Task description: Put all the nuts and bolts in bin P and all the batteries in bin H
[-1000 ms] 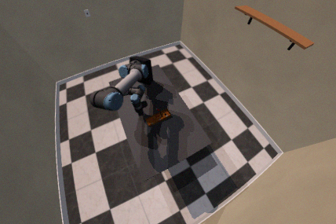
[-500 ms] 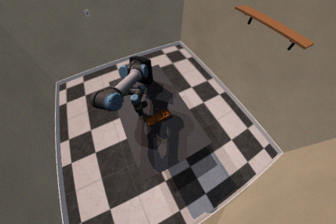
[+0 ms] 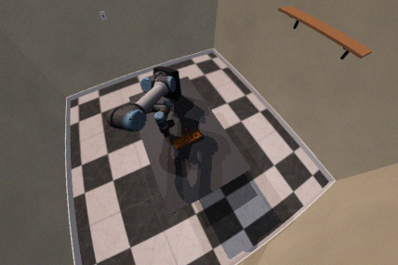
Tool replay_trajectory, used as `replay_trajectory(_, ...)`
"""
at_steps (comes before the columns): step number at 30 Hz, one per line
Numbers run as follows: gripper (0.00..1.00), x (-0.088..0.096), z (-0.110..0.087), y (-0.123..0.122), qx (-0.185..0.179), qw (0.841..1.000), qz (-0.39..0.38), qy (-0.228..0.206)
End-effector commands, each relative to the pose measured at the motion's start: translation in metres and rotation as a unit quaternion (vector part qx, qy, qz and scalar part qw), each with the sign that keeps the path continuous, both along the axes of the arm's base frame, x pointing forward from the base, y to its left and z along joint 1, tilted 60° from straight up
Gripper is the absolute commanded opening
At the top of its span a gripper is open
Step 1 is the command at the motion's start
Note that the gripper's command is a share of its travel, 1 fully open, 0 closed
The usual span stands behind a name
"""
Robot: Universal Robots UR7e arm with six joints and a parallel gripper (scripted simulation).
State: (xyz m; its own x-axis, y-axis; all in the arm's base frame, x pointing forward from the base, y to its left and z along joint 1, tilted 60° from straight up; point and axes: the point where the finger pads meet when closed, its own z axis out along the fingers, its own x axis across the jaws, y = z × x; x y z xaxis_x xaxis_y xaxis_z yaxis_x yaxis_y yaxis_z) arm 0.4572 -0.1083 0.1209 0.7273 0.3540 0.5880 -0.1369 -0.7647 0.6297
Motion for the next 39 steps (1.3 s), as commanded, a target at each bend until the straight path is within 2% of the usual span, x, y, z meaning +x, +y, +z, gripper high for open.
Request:
replay_trajectory(1,0.00,0.000,0.000,0.000,0.000,1.000,0.000,0.000)
replay_trajectory(13,0.00,0.000,0.000,0.000,0.000,1.000,0.000,0.000)
replay_trajectory(33,0.00,-0.040,0.031,0.032,0.000,1.000,0.000,0.000)
replay_trajectory(39,0.00,-0.040,0.031,0.032,0.000,1.000,0.000,0.000)
